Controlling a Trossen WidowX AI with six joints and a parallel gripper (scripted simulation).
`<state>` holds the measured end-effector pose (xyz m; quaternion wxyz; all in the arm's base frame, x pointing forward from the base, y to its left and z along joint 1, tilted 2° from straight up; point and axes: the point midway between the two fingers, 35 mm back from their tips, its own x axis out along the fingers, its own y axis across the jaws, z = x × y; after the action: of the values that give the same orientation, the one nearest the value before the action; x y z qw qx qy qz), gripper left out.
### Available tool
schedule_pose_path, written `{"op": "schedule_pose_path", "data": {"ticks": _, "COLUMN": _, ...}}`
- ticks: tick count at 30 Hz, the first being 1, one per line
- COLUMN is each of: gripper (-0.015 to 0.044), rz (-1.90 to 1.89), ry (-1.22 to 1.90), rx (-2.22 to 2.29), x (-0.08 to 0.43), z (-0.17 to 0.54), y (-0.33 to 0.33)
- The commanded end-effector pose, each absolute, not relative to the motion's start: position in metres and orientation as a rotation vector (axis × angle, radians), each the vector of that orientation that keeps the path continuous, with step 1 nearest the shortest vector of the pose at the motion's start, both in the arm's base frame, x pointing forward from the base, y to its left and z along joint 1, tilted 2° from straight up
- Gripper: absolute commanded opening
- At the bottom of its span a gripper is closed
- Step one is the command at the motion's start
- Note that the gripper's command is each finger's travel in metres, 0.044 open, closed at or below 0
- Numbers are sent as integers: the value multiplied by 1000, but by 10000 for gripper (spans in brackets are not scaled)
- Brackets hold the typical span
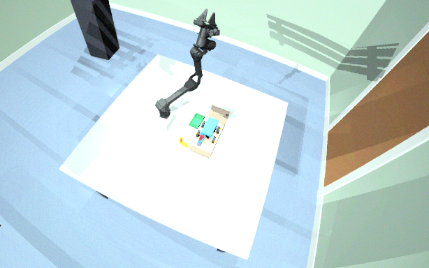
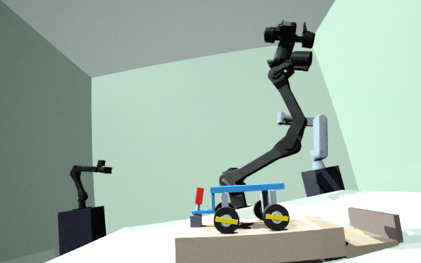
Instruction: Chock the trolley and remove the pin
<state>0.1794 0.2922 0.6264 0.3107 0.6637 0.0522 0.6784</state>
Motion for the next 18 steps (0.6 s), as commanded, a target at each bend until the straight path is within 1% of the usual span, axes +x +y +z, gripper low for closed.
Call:
{"op": "schedule_pose_path", "data": {"ticks": 1, "gripper": 374, "rz": 1790, "ry": 138, "rx": 1763, "x": 179, "z": 627, "y": 291}}
{"op": "schedule_pose_path", "data": {"ticks": 3, "gripper": 321, "rz": 1793, "ry": 141, "rx": 1850, "x": 172, "z": 633, "y": 280}}
{"op": "schedule_pose_path", "data": {"ticks": 6, "gripper": 242, "rz": 1997, "ry": 168, "rx": 1968, "x": 123, "z": 658, "y": 241}}
{"op": "schedule_pose_path", "data": {"ticks": 8, "gripper": 190, "rz": 2081, "ry": 181, "rx": 2002, "x": 105, "z": 665, "y": 224}}
{"op": "schedule_pose_path", "data": {"ticks": 12, "gripper": 190, "rz": 2308, "ry": 217, "rx": 2086, "x": 63, "z": 679, "y": 176}}
{"op": "schedule_pose_path", "data": {"ticks": 18, "gripper": 190, "rz": 2765, "ry": 297, "rx": 2199, "x": 6, "z": 684, "y": 72}}
